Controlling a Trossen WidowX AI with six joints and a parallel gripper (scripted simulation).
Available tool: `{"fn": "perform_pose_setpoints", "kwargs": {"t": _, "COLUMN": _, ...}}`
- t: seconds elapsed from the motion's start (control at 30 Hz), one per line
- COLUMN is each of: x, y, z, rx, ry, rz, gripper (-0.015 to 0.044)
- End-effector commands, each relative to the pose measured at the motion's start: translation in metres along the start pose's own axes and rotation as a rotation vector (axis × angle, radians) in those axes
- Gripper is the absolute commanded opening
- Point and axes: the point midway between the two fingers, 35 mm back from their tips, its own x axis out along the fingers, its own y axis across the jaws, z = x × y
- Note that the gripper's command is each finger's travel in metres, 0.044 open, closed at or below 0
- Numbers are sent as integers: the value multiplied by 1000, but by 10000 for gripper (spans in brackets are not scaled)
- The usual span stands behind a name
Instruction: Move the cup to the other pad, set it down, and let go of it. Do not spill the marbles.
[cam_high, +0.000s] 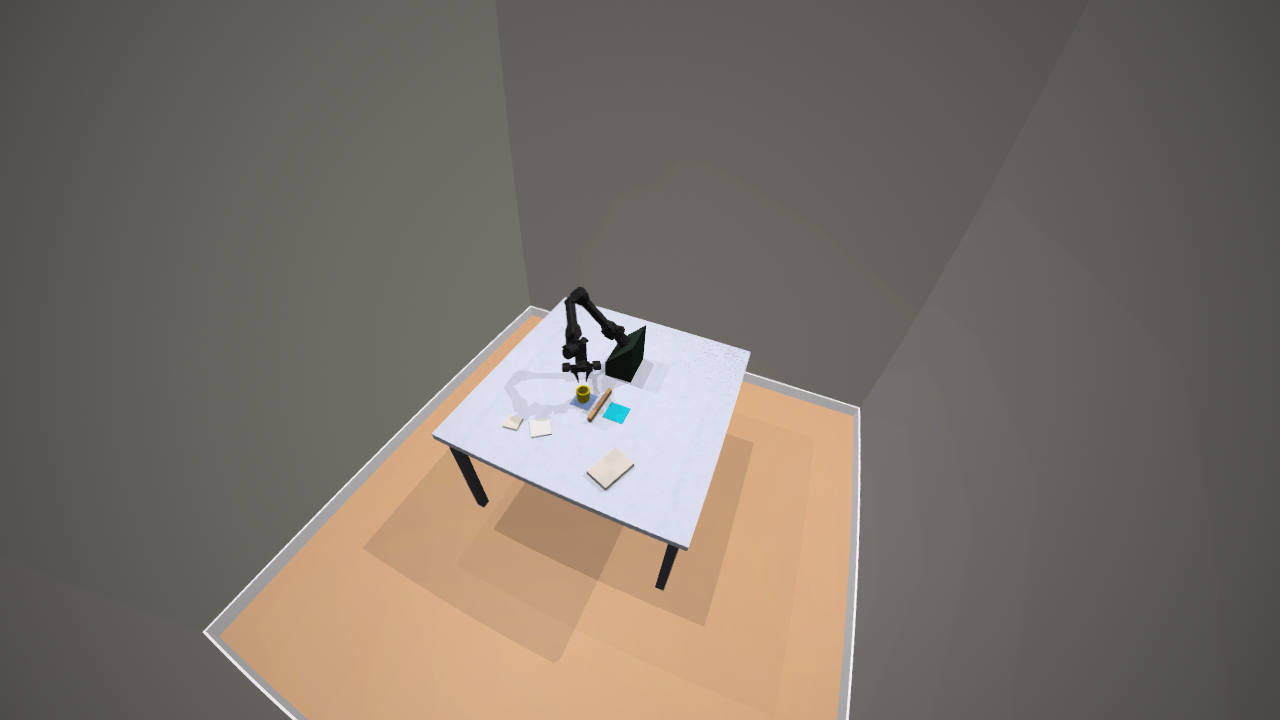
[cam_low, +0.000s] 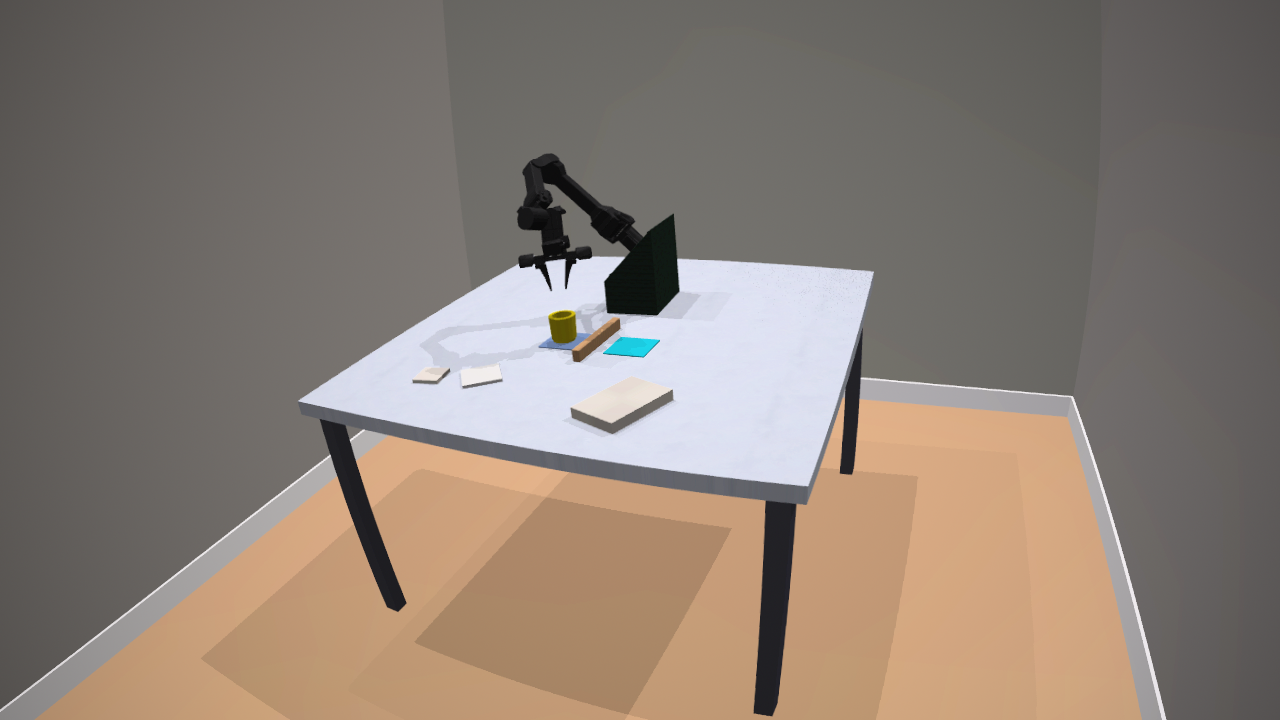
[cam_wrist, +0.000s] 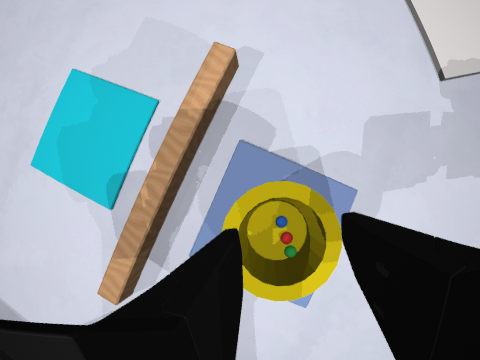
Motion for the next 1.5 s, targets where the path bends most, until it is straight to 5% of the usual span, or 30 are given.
{"fn": "perform_pose_setpoints", "kwargs": {"t": 0.0, "x": 32, "y": 22, "z": -30, "rx": -457, "ry": 335, "rz": 85, "gripper": 167}}
{"fn": "perform_pose_setpoints", "kwargs": {"t": 1.47, "x": 78, "y": 27, "z": -46, "rx": -496, "ry": 359, "rz": 95, "gripper": 167}}
